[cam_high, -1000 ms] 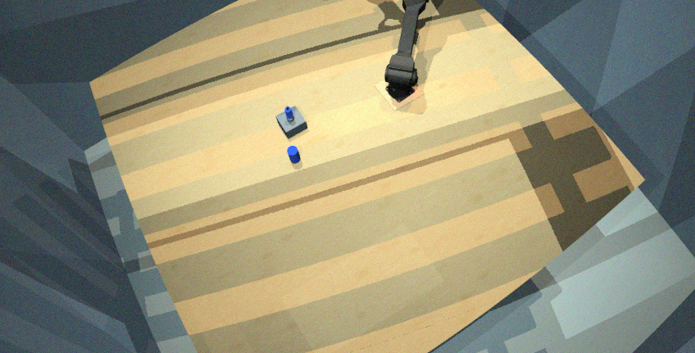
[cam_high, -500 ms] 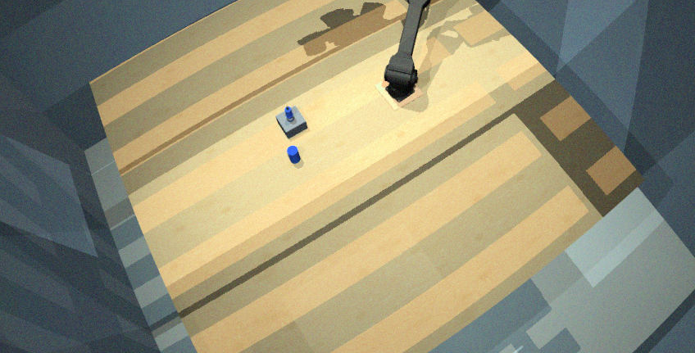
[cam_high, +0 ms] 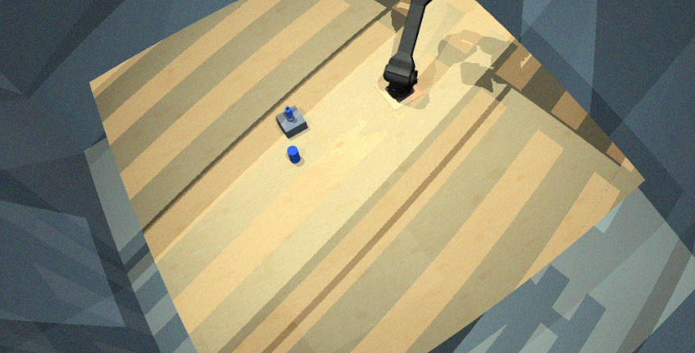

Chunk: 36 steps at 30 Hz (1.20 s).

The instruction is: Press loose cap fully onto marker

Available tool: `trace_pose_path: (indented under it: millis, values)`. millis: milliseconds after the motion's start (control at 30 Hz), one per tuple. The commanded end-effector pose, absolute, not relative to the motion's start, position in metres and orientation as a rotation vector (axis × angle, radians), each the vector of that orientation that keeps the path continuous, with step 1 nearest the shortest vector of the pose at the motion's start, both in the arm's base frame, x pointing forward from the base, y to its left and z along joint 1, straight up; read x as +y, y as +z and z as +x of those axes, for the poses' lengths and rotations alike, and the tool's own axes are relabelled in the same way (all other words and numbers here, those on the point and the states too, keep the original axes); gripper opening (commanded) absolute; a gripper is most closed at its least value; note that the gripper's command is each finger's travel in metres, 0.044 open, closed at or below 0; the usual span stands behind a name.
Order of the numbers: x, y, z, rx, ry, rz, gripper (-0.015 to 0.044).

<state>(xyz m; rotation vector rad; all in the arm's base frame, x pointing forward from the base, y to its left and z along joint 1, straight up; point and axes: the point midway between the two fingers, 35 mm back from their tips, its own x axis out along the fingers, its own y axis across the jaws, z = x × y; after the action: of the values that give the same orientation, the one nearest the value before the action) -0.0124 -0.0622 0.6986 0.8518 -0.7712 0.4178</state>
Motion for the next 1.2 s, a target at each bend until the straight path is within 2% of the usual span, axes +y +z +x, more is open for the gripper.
trace_pose_path:
  millis: [0, 367, 700, 967, 1167]
  values:
    - [-0.025, 0.687, 0.045, -0.636, 0.340, 0.676, 0.0248]
    - [0.027, 0.628, 0.161, -0.310, 0.175, 0.324, 0.0248]
    - [0.044, 0.553, 0.260, 0.008, 0.049, 0.086, 0.0248]
    - [0.048, 0.451, 0.343, 0.395, 0.057, -0.232, 0.0248]
    - [0.030, 0.363, 0.381, 0.702, 0.116, -0.417, 0.0248]
